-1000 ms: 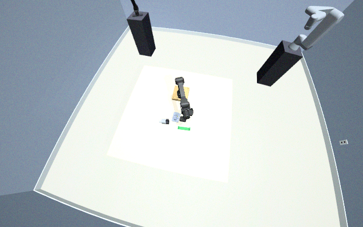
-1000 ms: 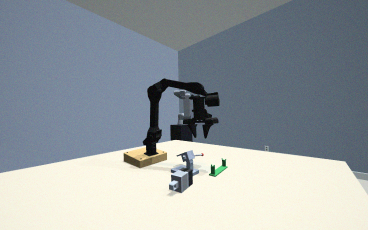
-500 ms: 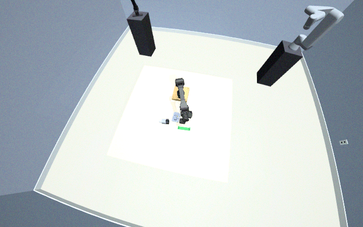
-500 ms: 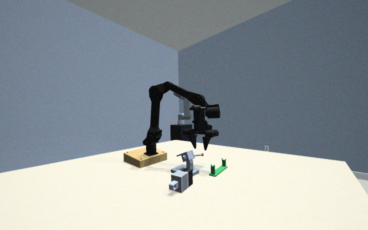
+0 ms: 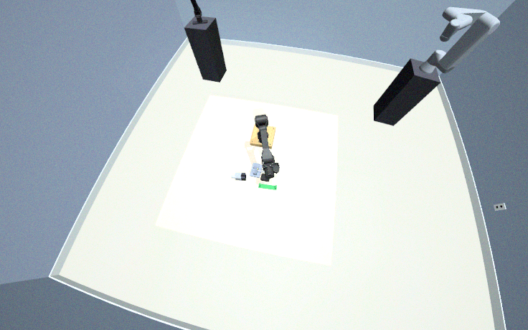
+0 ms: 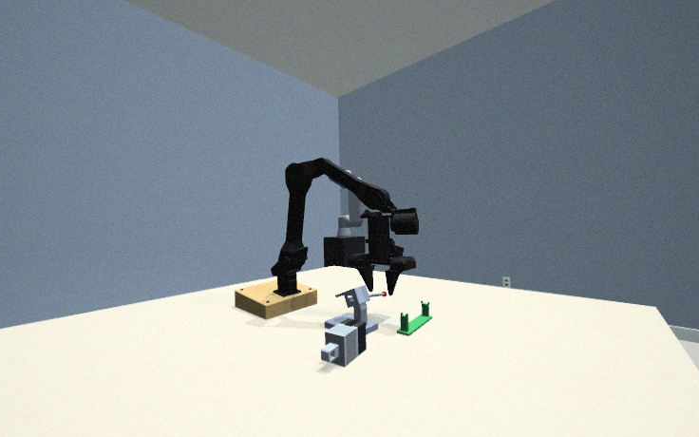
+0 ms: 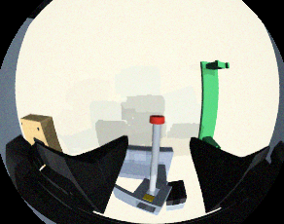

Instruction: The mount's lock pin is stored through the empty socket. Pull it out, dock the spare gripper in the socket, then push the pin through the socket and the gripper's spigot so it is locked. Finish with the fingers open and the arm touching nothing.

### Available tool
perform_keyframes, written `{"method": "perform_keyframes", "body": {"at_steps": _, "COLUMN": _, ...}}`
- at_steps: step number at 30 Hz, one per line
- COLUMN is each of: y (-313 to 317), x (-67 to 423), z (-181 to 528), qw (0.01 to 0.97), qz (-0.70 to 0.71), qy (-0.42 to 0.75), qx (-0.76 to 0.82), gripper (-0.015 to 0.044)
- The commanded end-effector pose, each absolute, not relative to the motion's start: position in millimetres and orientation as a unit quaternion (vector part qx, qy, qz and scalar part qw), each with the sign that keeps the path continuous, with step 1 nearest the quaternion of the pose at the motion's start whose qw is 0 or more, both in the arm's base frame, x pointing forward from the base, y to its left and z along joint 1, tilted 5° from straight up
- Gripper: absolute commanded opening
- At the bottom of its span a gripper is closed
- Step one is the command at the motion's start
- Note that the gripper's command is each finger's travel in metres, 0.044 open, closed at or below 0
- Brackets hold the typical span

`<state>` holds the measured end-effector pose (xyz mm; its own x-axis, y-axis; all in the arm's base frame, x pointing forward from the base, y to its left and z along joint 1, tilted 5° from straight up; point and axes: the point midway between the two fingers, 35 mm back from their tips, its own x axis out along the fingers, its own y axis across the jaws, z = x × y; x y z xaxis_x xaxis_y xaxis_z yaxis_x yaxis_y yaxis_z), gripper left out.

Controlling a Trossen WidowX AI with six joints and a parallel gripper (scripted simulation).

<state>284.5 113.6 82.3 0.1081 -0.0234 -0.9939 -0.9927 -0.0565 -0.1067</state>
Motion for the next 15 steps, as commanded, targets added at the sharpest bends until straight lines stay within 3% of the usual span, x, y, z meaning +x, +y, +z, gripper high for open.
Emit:
{"method": "perform_keyframes", "body": {"at_steps": 1, "y": 113, "x": 284, "z": 72, "qw": 0.503, "qz": 0.482, "qy": 0.466, "qx": -0.545, "gripper": 0.03}}
{"method": "perform_keyframes", "body": {"at_steps": 15, "y": 111, "x": 284, "z": 52, "qw": 0.503, "qz": 0.482, "qy": 0.467, "qx": -0.545, "gripper": 0.03}}
